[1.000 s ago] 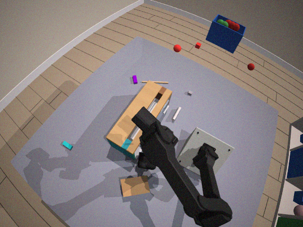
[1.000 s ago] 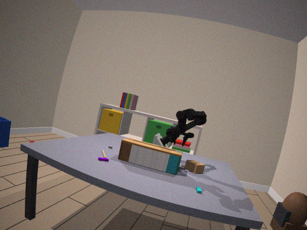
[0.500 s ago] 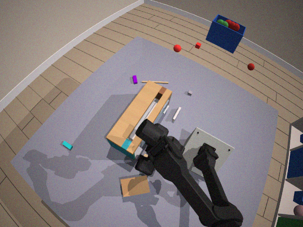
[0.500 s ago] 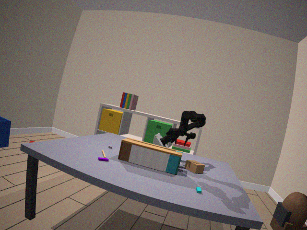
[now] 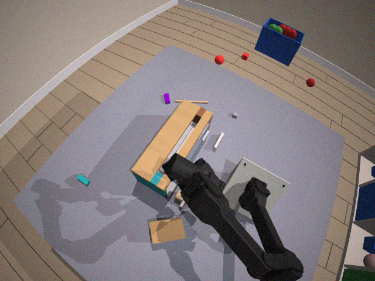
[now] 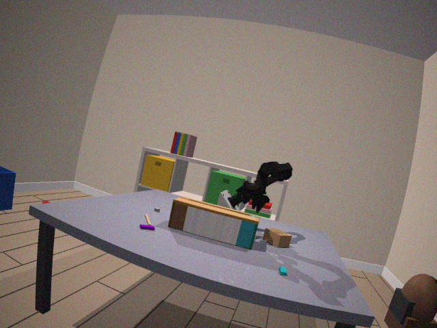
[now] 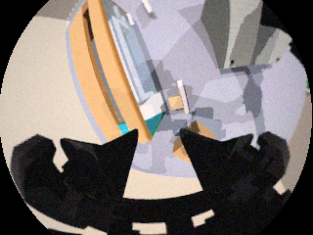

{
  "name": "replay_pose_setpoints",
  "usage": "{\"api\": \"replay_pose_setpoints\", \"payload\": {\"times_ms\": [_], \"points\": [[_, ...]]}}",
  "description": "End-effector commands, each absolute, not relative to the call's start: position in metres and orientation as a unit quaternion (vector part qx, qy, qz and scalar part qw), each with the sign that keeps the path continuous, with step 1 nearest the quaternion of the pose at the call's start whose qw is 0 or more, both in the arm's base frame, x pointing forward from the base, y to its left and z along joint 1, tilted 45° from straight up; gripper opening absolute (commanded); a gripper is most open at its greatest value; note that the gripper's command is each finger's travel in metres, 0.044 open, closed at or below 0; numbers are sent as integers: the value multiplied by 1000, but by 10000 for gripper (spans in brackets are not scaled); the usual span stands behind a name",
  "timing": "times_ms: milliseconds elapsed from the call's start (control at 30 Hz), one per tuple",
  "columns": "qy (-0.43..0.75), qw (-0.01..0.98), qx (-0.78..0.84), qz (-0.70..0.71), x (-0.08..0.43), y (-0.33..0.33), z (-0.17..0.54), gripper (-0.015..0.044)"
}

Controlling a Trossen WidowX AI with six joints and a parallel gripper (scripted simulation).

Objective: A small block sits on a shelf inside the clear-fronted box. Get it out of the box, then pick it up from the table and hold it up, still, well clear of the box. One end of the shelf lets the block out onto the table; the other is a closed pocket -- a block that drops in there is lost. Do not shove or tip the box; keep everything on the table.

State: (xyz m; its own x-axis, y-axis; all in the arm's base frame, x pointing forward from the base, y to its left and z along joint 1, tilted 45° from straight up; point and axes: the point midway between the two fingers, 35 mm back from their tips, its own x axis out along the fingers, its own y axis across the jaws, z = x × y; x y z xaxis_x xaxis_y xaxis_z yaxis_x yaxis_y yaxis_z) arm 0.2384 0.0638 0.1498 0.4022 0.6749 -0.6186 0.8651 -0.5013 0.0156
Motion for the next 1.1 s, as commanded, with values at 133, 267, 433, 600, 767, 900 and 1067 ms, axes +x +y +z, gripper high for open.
{"api": "replay_pose_setpoints", "payload": {"times_ms": [133,267,433,600,767,900,1067], "points": [[555,604,571,25,237,79,131,285],[548,679,478,102,237,82,127,285],[523,754,347,196,237,87,122,285],[481,804,206,283,237,91,118,285],[423,827,58,366,236,96,115,285],[366,826,-61,424,236,101,113,285],[285,802,-206,482,235,105,109,285]]}}
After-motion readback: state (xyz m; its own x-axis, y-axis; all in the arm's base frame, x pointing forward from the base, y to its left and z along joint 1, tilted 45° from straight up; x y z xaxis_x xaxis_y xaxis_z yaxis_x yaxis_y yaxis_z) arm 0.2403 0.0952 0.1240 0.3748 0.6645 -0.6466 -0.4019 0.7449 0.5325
